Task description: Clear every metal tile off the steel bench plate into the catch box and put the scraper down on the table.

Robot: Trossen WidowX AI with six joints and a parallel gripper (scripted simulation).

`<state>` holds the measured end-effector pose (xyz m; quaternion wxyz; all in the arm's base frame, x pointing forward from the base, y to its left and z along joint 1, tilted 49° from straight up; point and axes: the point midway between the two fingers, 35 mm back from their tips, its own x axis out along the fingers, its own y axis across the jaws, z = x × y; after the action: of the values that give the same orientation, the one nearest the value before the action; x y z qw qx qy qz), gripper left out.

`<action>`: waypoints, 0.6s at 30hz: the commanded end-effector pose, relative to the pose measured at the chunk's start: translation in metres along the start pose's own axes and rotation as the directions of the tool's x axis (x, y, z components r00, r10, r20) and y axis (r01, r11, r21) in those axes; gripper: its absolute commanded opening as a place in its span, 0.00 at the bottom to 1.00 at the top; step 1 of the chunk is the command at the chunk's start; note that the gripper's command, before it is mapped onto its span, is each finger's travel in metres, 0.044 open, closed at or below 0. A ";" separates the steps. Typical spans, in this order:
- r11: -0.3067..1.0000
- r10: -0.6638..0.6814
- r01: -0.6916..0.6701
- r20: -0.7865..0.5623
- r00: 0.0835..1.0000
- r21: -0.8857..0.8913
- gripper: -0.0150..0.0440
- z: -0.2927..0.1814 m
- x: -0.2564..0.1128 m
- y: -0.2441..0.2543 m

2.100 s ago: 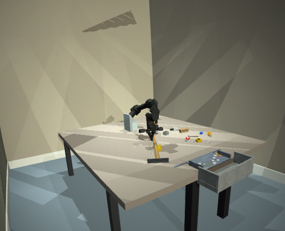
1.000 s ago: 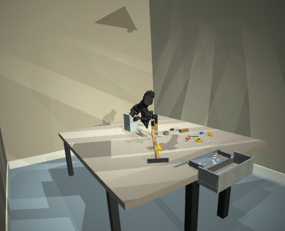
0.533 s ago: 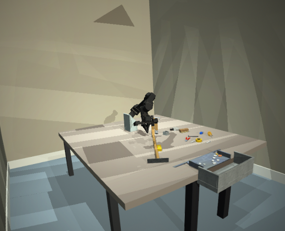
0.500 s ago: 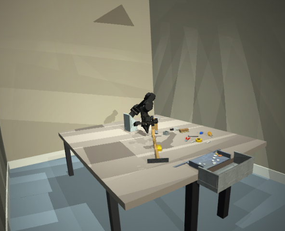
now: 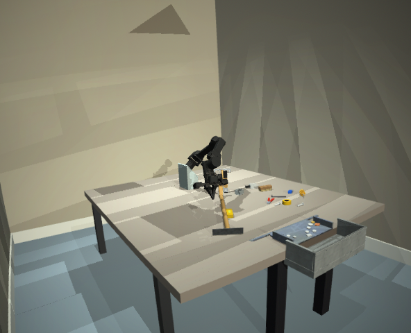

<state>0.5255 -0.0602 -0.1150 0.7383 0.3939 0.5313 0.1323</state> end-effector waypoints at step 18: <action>1.000 0.003 -0.003 0.001 1.000 0.010 0.25 -0.030 0.048 0.000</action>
<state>0.5206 -0.0237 -0.1441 0.7375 0.3963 0.5302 0.1342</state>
